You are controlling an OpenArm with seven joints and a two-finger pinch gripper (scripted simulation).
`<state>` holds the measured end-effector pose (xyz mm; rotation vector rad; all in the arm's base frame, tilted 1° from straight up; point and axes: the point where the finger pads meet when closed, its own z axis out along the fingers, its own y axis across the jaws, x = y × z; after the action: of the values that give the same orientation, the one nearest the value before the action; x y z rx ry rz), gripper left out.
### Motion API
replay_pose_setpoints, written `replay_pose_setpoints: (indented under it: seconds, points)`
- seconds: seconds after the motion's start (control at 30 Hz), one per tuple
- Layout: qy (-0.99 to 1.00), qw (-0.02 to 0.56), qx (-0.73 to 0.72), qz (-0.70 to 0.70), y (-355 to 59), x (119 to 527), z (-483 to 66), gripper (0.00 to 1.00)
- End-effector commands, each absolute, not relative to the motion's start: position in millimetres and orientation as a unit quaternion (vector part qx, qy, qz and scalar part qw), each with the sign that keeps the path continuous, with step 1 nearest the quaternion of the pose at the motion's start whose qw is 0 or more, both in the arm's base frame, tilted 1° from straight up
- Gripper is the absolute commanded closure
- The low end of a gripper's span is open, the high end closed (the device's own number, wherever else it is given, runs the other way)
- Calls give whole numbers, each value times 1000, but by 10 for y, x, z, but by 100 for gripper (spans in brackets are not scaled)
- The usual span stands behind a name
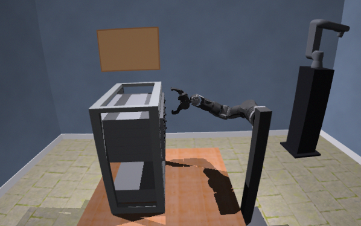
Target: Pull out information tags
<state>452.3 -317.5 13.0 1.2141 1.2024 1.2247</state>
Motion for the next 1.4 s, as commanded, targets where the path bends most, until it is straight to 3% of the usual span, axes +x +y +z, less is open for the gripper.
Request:
replay_pose_setpoints:
  seconds: [0.0, 0.27, 1.37]
  points:
    - [495, 498, 501, 506, -3181, 4519, 206, 0]
    - [495, 497, 502, 506, -3191, 4513, 548, 0]
    - [495, 498, 501, 506, -3187, 4512, 553, 0]
